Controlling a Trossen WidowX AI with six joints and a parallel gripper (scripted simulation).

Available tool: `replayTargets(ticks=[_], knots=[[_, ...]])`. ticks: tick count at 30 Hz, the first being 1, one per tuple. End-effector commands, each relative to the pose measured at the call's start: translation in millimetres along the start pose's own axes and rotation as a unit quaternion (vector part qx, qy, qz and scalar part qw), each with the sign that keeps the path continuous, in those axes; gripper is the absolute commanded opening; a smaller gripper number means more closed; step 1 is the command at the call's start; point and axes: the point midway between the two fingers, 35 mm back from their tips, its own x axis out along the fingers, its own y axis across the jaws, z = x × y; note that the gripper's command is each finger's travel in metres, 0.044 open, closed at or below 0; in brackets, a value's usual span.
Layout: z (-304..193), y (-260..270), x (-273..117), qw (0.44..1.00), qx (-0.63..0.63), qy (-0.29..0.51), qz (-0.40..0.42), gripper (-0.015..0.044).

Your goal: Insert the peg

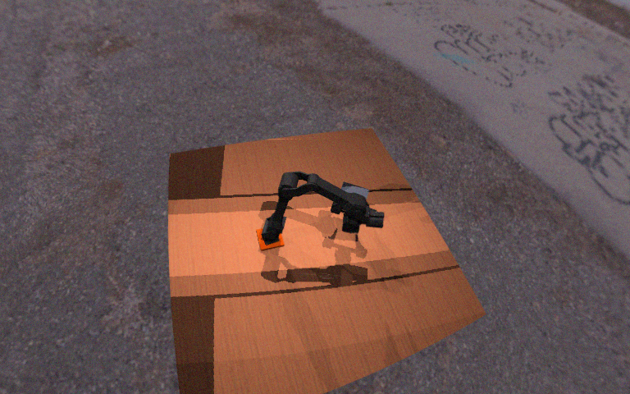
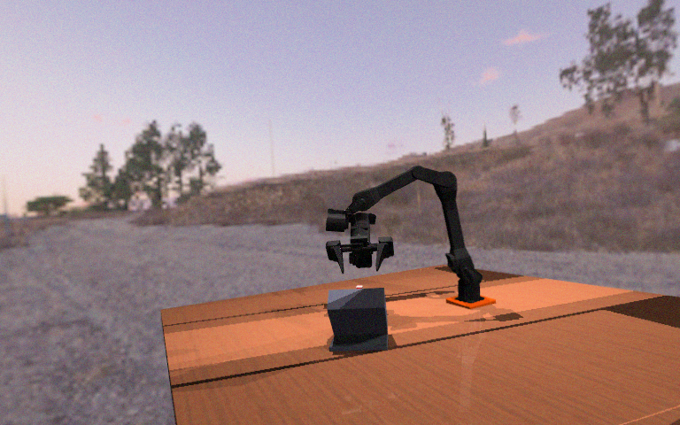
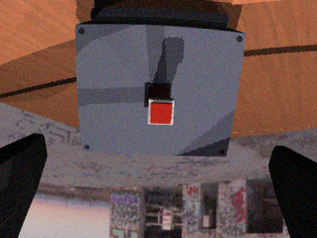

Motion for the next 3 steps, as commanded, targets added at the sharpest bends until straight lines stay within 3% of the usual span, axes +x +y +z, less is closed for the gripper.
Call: replayTargets(ticks=[1, 3], knots=[[-2.2, 0.8, -7.7, 1.000, -0.005, 0.003, 0.004, 0.0440], [-2.1, 0.8, -7.9, 1.000, -0.005, 0.003, 0.004, 0.0440]])
